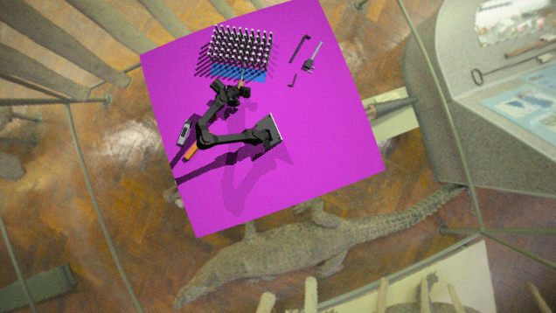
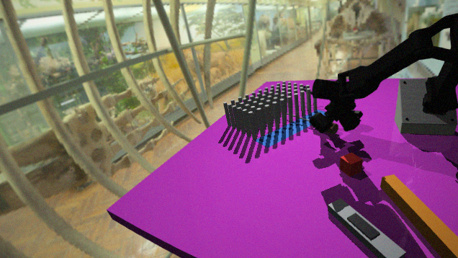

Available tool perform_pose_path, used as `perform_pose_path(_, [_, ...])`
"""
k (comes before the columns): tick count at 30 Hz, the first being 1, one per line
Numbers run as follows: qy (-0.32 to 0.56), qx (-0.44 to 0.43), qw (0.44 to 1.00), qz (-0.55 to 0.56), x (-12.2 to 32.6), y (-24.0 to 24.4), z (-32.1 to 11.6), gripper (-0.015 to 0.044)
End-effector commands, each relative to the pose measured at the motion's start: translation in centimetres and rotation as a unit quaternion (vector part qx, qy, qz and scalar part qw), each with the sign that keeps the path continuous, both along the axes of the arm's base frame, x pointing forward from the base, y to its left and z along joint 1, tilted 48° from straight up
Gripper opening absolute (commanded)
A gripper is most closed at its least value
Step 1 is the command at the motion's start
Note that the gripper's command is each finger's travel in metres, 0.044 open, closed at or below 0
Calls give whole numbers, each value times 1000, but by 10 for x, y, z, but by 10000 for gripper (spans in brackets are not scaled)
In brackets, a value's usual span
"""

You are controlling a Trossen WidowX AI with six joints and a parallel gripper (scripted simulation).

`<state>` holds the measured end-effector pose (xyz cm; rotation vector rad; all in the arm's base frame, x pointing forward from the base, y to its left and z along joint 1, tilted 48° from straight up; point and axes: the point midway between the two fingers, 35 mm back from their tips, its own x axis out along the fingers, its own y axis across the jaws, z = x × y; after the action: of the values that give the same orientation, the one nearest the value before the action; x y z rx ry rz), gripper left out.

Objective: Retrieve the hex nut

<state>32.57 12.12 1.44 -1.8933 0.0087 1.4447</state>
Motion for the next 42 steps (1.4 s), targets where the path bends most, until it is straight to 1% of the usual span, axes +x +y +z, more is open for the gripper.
perform_pose_path(1, [1, -3, 1000, -4, -2, -1, 0, 0])
perform_pose_path(42, [2, -3, 1000, -4, -24, 5, 10, 0])
